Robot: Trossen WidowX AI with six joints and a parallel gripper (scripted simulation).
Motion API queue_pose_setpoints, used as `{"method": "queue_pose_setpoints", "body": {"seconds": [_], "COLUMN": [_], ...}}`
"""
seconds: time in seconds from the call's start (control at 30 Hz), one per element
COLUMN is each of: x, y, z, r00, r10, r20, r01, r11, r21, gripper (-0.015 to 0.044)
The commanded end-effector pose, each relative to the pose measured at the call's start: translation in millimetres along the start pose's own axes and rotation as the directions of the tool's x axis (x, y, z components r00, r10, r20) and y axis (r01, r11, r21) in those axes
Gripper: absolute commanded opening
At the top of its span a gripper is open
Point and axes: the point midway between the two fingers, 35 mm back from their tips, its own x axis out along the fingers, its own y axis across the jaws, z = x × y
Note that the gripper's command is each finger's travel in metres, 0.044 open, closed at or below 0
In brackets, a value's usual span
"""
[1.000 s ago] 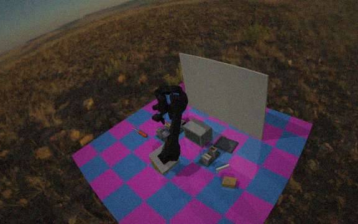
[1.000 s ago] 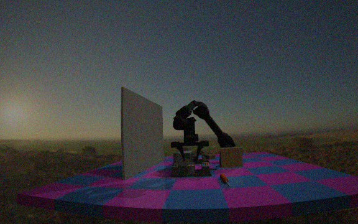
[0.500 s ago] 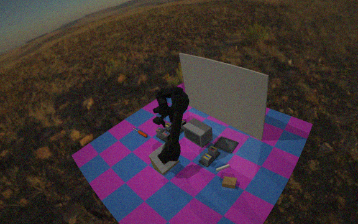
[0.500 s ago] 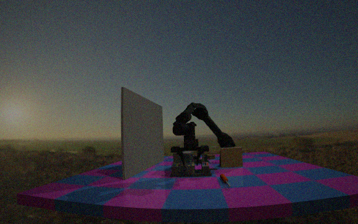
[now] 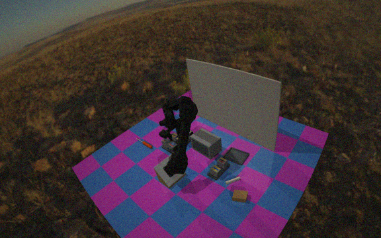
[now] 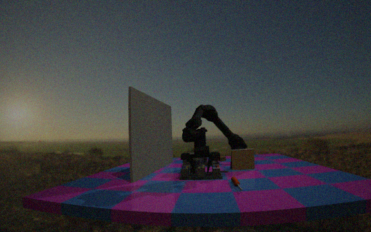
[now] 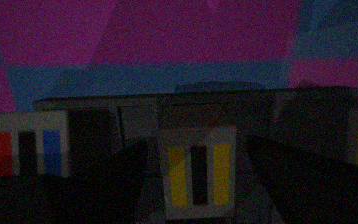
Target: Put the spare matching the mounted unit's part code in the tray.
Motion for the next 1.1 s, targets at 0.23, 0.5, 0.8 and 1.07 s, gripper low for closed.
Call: {"method": "queue_pose_setpoints", "body": {"seconds": [0.23,0.5,0.8,1.07], "x": [7.0,5.9,5.9,5.9], "y": [1.7,1.4,1.4,1.4], "z": [-1.8,-1.2,-1.2,-1.2], "r00": [1.0,1.0,1.0,1.0], "r10": [0.001,0.003,0.003,0.003], "r20": [-0.008,-0.004,-0.004,-0.004], "r01": [-0.001,-0.003,-0.003,-0.003], "r11": [1.0,1.0,1.0,1.0], "r21": [-0.006,-0.002,-0.002,-0.002], "gripper": [0.03,0.0162,0.0043,0.0]}}
